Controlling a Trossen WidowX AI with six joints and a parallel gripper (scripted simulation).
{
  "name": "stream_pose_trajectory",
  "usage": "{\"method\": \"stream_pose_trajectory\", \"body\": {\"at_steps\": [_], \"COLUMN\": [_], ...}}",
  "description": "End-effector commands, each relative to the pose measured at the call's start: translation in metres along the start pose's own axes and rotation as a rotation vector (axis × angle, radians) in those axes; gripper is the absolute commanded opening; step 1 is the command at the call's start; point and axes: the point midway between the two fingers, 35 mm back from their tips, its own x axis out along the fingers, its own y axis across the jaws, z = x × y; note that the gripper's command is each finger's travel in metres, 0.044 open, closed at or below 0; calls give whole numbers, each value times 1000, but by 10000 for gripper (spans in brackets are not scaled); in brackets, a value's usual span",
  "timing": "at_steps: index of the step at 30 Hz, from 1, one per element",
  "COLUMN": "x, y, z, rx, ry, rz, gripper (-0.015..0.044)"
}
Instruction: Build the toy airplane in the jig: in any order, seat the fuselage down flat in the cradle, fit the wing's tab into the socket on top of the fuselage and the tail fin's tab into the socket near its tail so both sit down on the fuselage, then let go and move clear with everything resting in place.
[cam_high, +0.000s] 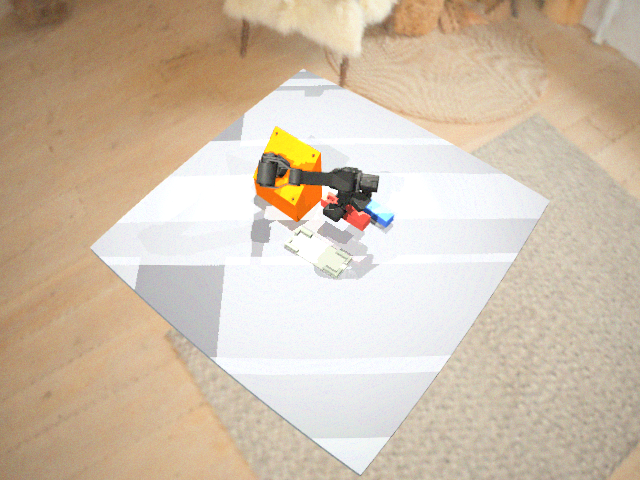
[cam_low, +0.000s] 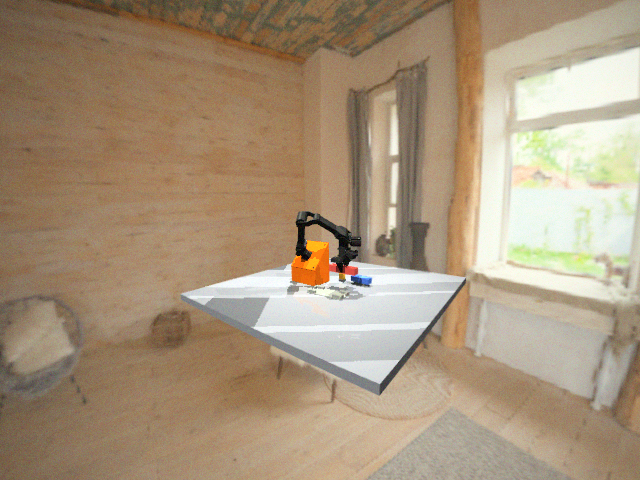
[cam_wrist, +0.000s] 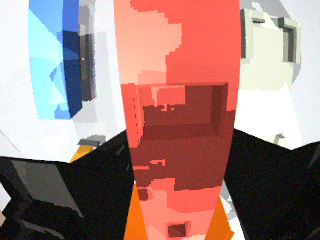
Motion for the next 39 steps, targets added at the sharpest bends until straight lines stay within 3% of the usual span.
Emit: {"method": "stream_pose_trajectory", "body": {"at_steps": [1,11,39], "x": [-16,-34,6], "y": [0,-3,-75], "z": [3,0,3], "rx": [12,13,-32], "ry": [-13,-12,-17], "rz": [9,4,25], "gripper": [0,0,0]}}
